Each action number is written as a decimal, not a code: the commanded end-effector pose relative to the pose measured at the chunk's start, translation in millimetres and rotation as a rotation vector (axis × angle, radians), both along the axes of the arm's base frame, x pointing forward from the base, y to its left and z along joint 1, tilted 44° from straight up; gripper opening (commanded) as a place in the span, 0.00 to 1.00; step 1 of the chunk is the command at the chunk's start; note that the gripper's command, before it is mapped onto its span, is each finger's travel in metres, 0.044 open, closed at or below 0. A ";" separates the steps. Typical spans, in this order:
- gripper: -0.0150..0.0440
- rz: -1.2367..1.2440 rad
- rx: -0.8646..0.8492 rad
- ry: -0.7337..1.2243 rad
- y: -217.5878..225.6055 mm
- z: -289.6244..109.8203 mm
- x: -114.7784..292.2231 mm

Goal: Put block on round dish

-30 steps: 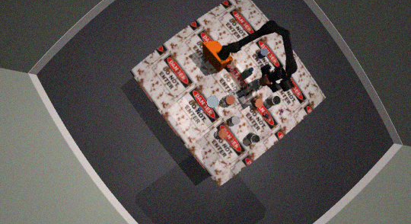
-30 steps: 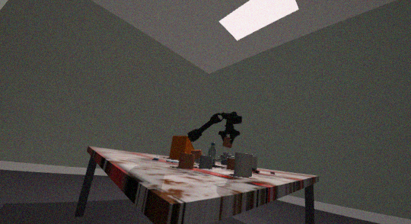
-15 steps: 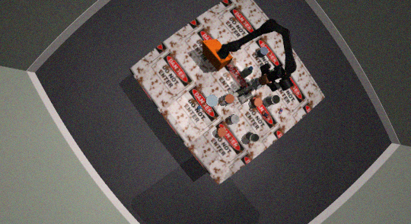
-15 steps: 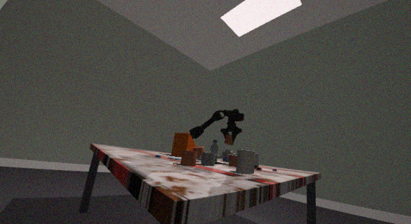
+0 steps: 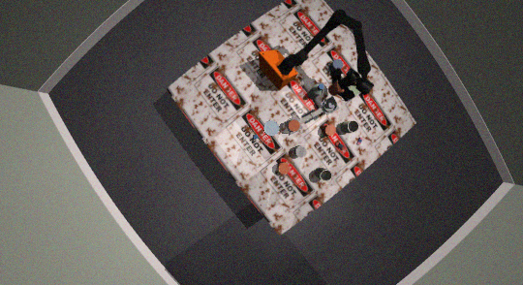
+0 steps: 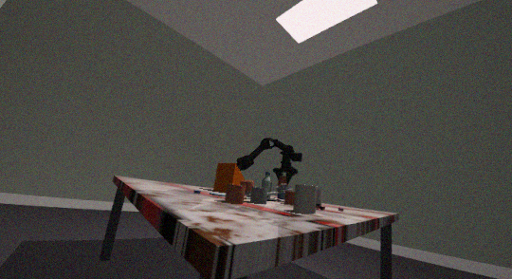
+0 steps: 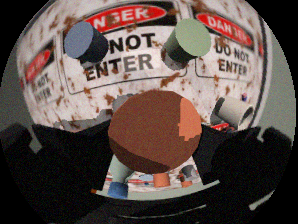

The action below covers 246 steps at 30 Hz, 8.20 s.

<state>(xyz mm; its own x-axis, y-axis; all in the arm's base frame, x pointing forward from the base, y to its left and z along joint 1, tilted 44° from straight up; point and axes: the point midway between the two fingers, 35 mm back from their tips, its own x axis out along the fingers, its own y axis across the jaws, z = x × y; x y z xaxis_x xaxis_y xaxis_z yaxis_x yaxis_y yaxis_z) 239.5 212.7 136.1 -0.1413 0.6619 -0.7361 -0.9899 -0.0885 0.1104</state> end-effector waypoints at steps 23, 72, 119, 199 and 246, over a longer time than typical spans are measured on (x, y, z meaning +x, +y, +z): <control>0.25 -0.013 0.034 0.005 57.0 -28.7 -63.2; 0.69 -0.193 -0.021 0.066 -9.0 -9.5 9.7; 0.69 -0.342 -0.036 0.302 -26.5 -75.7 68.3; 0.25 -0.346 -0.062 0.294 -300.5 -353.7 4.6; 1.00 -0.349 -0.063 0.294 -319.7 -332.8 7.6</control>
